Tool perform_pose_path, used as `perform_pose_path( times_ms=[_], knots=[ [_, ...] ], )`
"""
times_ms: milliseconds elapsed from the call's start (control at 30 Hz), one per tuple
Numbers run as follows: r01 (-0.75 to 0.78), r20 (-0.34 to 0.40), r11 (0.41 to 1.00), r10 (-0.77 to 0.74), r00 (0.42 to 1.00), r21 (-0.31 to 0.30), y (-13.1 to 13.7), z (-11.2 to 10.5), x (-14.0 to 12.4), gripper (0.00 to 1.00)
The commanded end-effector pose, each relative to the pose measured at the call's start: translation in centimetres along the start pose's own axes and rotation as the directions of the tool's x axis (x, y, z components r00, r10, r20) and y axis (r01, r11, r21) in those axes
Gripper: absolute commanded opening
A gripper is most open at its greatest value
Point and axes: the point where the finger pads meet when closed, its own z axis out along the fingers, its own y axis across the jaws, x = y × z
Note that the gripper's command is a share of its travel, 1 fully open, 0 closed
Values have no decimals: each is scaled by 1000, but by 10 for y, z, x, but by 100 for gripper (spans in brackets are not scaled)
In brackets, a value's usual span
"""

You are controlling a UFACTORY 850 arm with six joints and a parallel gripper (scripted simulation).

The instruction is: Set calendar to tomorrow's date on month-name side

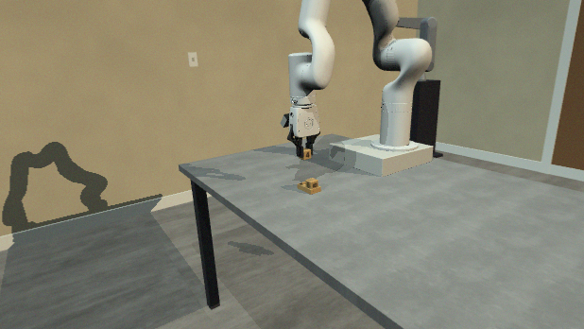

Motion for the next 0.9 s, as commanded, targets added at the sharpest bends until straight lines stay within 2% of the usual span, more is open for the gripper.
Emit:
perform_pose_path(
  times_ms=[0,267,700,867],
  knots=[
    [0,0,1000,0,1000,2,-1,1,0,29],
    [0,0,1000,0,1000,2,-1,10,0,29],
    [0,0,1000,0,1000,2,-1,50,0,29],
    [0,0,1000,0,1000,2,-1,57,0,29]
  ],
)
